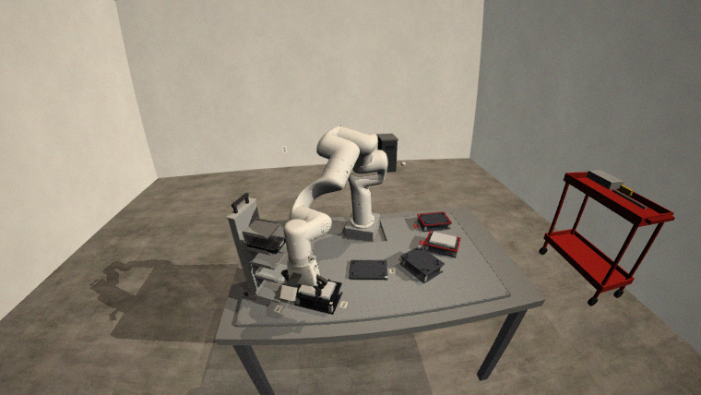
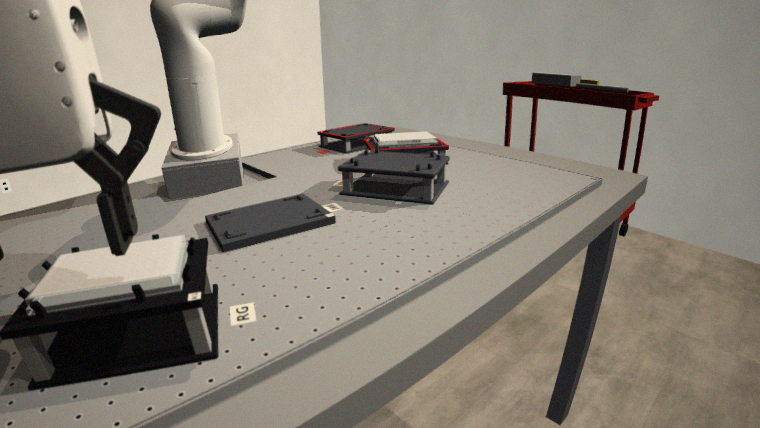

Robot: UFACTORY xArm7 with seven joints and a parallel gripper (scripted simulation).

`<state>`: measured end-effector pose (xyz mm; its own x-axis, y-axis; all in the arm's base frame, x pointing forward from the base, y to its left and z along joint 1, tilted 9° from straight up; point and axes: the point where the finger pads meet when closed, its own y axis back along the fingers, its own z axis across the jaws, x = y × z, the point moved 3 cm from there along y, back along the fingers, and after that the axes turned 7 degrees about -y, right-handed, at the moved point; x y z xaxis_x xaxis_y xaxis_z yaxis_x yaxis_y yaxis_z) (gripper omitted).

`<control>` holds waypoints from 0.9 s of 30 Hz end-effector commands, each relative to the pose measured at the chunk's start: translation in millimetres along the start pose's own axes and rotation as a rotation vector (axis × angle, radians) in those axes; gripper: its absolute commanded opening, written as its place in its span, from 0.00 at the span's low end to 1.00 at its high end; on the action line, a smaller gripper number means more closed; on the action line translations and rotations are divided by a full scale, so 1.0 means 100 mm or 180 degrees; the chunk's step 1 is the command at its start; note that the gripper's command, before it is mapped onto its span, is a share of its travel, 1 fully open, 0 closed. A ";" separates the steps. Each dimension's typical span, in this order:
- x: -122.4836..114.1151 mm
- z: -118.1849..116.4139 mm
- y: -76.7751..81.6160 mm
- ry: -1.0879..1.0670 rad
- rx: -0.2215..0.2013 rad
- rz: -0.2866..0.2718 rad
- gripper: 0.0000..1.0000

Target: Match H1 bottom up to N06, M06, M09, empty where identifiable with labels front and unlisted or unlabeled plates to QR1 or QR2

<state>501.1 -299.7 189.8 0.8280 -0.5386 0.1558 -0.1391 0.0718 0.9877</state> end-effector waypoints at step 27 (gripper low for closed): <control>0.01 0.00 0.34 -0.0001 0.0001 0.0014 1.00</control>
<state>496.6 -297.2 221.0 0.8283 -0.5386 0.1548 -0.1382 0.0714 0.9878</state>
